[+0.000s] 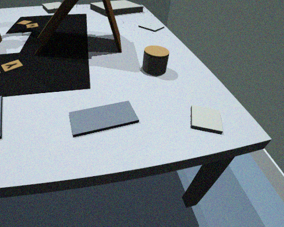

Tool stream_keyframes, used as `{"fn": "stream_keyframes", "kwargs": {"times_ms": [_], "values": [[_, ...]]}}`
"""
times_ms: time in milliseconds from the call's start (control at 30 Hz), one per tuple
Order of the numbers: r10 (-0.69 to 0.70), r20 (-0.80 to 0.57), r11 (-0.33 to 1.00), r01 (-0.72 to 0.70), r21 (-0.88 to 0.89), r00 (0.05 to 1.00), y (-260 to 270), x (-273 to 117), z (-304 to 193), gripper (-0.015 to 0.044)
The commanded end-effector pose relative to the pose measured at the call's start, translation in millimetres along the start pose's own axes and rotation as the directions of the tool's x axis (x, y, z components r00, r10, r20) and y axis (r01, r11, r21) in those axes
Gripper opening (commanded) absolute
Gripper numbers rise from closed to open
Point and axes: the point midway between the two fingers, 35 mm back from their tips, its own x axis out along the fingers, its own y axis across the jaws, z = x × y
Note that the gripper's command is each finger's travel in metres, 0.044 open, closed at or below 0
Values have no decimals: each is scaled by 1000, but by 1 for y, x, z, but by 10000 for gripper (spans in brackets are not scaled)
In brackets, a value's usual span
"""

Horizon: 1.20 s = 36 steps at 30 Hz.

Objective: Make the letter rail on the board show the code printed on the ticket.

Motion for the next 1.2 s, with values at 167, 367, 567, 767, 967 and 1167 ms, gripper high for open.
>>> {"fn": "stream_keyframes", "kwargs": {"times_ms": [167,367,567,767,967,1167], "values": [[-1,5,1000,1,0,1000,1,2,5,0],[-1,5,1000,1,-1,1000,2,4,7,0],[-1,6,1000,1,-1,1000,2,6,9,0],[-1,6,1000,1,-1,1000,2,8,11,0],[0,6,1000,0,-1,1000,2,10,13,0],[0,6,1000,0,-1,1000,3,13,15,0]]}}
